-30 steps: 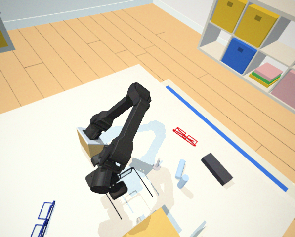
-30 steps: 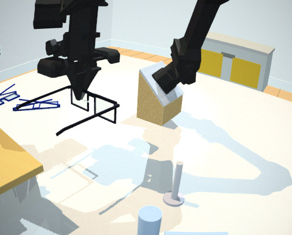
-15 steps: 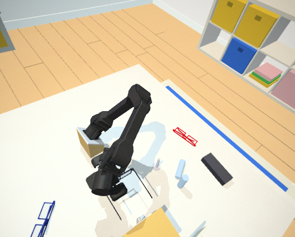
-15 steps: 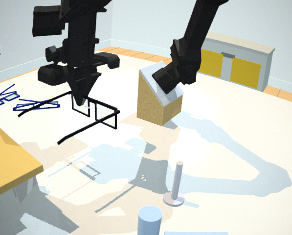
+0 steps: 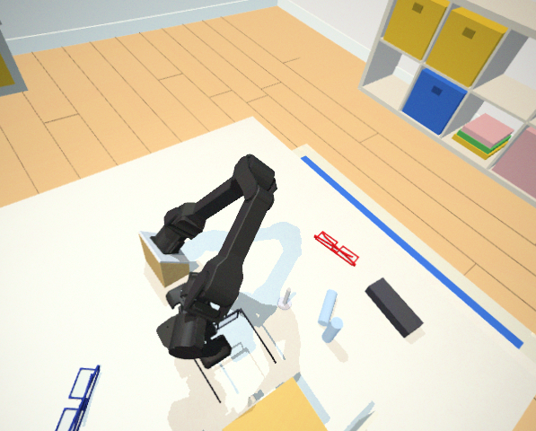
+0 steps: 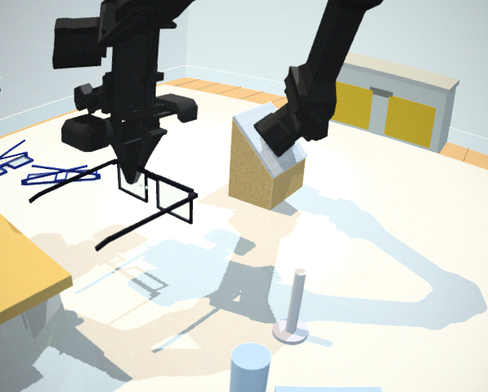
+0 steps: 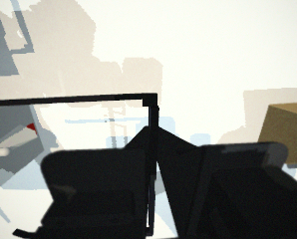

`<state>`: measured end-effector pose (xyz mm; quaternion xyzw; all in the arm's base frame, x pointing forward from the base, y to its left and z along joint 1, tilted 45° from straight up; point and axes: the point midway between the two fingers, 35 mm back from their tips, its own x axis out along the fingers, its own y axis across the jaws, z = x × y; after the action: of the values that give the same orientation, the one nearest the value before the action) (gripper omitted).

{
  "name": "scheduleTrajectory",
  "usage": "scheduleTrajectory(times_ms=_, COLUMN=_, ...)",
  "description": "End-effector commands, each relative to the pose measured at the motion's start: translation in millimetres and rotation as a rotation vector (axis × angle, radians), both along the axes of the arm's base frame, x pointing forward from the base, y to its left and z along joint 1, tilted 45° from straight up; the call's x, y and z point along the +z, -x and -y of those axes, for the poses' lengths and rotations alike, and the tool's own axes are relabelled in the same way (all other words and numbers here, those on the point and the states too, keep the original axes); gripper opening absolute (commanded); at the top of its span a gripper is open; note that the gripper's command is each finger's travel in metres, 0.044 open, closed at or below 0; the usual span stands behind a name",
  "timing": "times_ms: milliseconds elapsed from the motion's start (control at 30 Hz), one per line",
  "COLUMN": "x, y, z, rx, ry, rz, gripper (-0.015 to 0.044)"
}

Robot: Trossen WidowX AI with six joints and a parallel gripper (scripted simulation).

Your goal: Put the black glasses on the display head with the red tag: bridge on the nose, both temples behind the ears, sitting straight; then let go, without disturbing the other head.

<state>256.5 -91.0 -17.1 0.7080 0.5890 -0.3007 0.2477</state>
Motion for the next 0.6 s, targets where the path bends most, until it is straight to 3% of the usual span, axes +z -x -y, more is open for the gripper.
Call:
scheduleTrajectory(times_ms=0, x=-3.6, y=1.9, z=-4.7, rx=-0.006, ry=-0.016, rz=-0.006, gripper=0.0000)
scheduleTrajectory(times_ms=567, x=-11.9, y=1.0, z=-11.8, rx=-0.006, ry=-0.017, rz=-0.006, gripper=0.0000)
